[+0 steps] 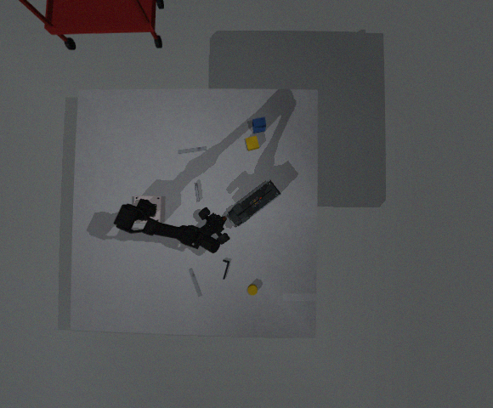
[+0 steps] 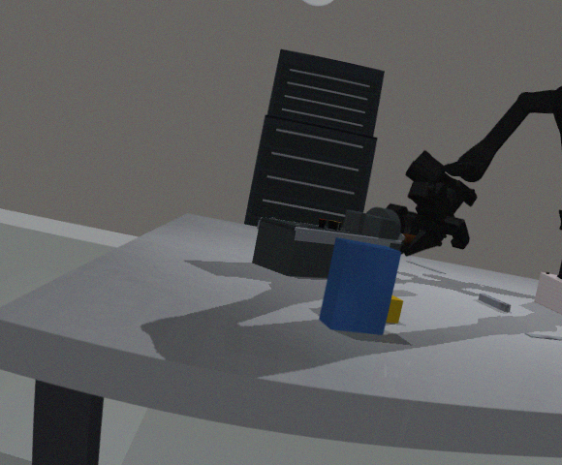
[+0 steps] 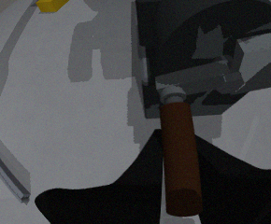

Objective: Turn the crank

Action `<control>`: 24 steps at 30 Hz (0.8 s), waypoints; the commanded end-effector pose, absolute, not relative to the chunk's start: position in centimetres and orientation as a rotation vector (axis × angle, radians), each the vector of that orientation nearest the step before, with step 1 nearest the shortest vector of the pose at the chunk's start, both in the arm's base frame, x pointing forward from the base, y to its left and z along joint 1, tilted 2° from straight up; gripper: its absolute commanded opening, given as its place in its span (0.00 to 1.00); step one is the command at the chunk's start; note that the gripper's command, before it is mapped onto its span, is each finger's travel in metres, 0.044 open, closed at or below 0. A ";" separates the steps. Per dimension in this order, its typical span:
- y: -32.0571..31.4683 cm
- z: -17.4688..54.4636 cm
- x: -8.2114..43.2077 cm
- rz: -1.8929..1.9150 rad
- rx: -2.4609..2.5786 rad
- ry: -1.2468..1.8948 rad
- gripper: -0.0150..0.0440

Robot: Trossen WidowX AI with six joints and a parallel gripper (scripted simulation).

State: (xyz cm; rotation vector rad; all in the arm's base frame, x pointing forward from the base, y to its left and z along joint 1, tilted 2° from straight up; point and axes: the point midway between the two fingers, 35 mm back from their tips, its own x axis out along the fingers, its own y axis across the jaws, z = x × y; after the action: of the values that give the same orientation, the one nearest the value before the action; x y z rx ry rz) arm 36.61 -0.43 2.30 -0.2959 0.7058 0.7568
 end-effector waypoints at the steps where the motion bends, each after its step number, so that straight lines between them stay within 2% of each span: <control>1: -0.2 3.2 36.3 0.760 -0.291 0.699 0.25; 24: -0.6 4.9 36.6 0.760 -0.291 0.699 0.25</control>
State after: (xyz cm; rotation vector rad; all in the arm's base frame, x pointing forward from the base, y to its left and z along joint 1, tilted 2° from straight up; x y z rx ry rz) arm 36.49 -0.42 4.00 -0.2875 0.7171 0.7601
